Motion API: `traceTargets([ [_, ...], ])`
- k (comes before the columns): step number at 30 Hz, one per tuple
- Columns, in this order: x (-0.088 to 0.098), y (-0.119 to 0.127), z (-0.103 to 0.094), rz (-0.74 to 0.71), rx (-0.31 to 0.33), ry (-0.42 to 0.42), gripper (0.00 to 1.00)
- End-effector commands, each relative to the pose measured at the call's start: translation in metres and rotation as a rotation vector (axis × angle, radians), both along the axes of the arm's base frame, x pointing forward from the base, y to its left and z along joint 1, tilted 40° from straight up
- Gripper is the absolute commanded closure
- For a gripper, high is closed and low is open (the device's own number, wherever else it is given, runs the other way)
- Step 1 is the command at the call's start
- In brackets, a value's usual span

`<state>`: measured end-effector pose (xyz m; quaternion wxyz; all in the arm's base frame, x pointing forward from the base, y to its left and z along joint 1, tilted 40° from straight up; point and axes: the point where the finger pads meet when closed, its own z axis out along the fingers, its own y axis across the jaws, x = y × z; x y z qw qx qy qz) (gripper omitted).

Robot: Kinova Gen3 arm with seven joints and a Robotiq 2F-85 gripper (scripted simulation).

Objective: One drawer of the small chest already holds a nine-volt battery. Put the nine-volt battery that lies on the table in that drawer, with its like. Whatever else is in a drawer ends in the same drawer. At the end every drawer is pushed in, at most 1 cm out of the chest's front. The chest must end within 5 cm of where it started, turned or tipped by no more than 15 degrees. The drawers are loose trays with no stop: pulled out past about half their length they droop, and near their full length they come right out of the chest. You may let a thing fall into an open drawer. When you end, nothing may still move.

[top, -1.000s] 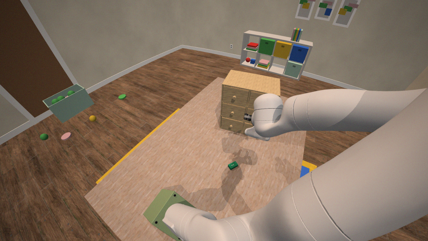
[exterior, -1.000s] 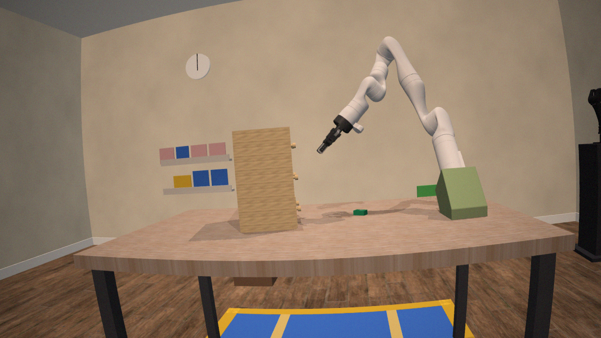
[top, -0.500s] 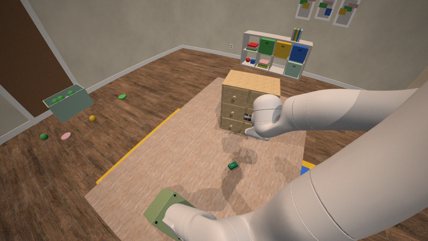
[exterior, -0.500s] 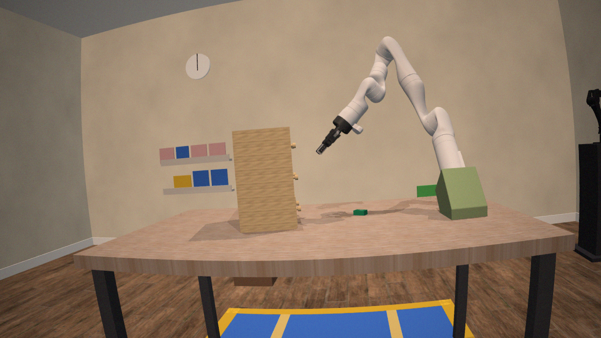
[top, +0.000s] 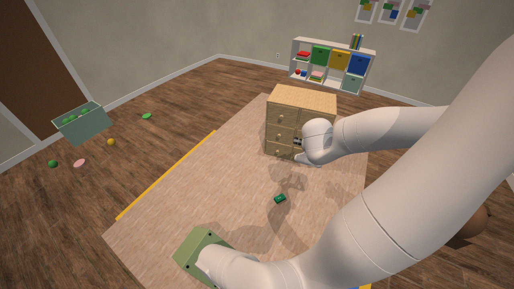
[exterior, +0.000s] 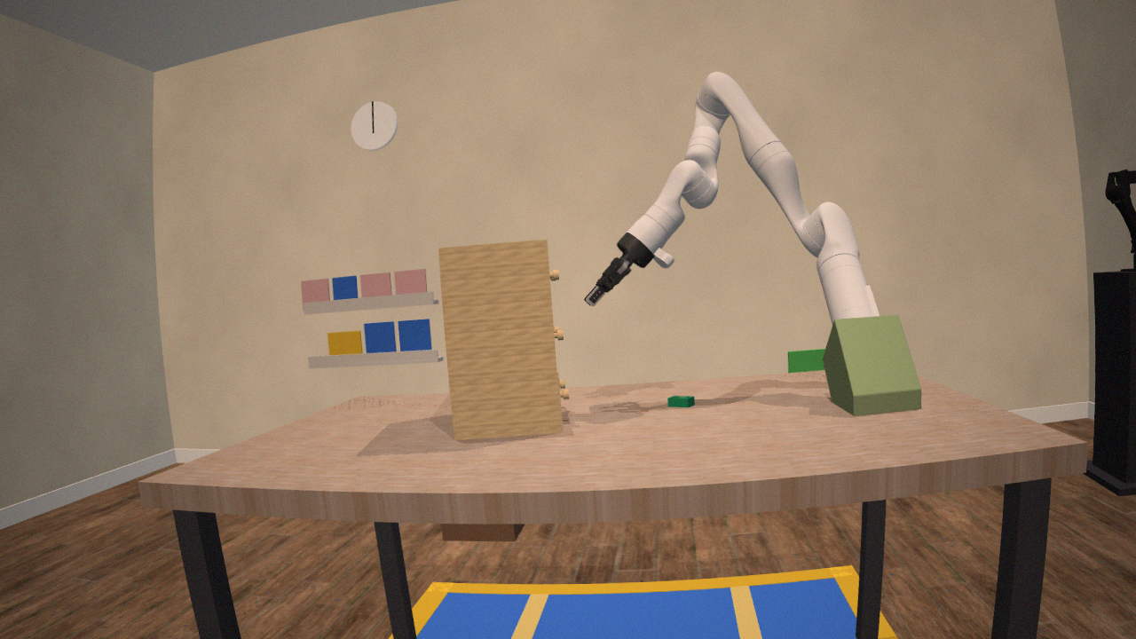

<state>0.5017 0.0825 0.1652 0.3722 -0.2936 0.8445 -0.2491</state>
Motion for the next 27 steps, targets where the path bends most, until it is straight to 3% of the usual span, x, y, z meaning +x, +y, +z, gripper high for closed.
traceTargets([
  [1, 0.013, -0.008, -0.015, -0.014, 0.006, 0.002, 0.67],
  [8, 0.034, -0.016, -0.034, -0.004, -0.006, 0.005, 0.67],
  [27, 0.041, -0.021, -0.04, -0.017, 0.0, 0.001, 0.67],
])
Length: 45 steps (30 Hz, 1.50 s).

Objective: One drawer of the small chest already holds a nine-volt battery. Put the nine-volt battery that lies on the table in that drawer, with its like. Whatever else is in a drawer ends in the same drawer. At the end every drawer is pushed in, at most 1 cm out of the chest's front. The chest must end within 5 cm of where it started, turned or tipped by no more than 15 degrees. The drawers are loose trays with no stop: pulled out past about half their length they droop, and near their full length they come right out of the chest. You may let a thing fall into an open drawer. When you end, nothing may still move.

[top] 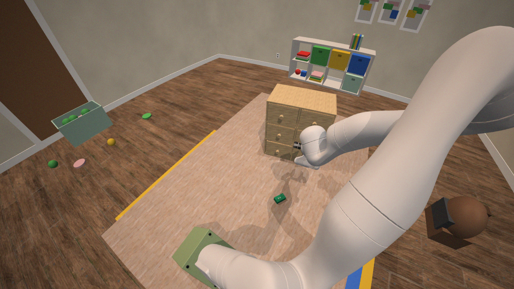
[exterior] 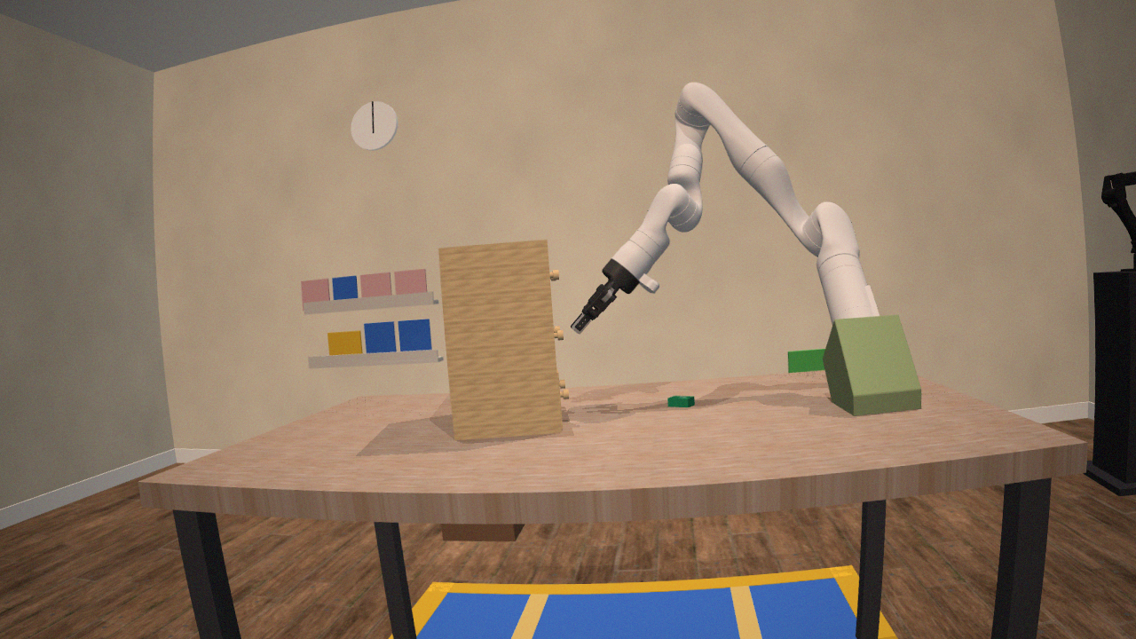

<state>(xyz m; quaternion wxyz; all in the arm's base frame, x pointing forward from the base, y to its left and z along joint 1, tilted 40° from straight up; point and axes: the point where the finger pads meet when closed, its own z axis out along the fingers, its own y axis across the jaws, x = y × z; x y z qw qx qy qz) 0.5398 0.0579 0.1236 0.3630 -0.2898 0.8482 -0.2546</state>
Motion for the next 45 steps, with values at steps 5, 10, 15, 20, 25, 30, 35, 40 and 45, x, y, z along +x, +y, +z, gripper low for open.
traceTargets([
  [5, 0.0033, 0.0032, 0.002, 0.0, 0.01, -0.012, 0.67],
  [10, 0.0033, 0.0032, 0.002, 0.0, 0.01, -0.012, 0.67],
  [15, 0.0034, 0.0036, 0.0016, 0.0, 0.01, -0.012, 0.67],
  [20, 0.0036, 0.005, 0.0005, 0.0, 0.009, -0.011, 0.67],
  [25, 0.004, 0.0064, 0.0005, 0.0, 0.01, -0.012, 0.67],
  [30, 0.004, 0.0064, 0.0007, 0.0, 0.01, -0.012, 0.67],
  [35, 0.004, 0.0064, 0.0007, 0.0, 0.01, -0.012, 0.67],
  [40, 0.004, 0.0064, 0.0007, 0.0, 0.01, -0.012, 0.67],
  [45, 0.004, 0.0064, 0.0007, 0.0, 0.01, -0.012, 0.67],
])
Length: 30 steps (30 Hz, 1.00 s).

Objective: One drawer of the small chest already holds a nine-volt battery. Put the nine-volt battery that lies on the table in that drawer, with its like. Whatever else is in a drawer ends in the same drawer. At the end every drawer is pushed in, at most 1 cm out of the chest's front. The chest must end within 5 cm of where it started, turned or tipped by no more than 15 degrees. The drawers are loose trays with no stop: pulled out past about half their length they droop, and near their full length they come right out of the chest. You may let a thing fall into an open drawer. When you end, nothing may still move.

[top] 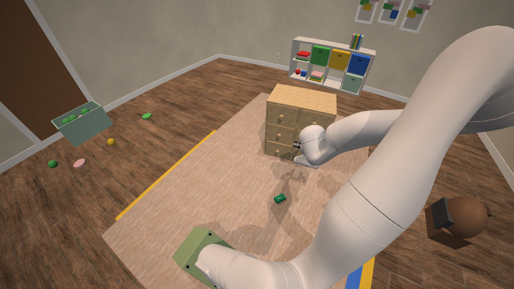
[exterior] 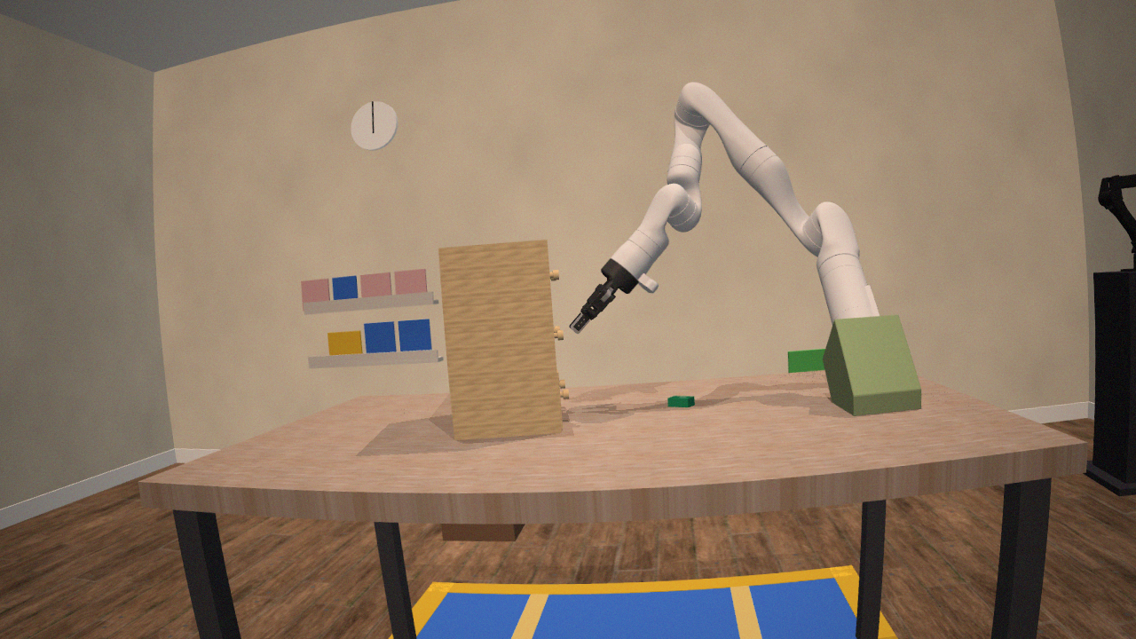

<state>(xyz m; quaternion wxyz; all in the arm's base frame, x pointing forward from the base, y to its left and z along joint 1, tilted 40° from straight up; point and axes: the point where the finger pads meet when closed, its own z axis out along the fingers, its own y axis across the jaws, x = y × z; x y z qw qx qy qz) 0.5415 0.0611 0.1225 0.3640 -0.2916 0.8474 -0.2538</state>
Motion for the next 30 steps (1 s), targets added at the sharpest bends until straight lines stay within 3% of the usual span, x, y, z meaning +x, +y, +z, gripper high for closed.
traceTargets([
  [1, 0.0023, 0.0033, 0.0019, -0.004, 0.01, -0.011, 0.67],
  [30, -0.0001, 0.0023, 0.0007, -0.005, 0.008, -0.008, 0.67],
])
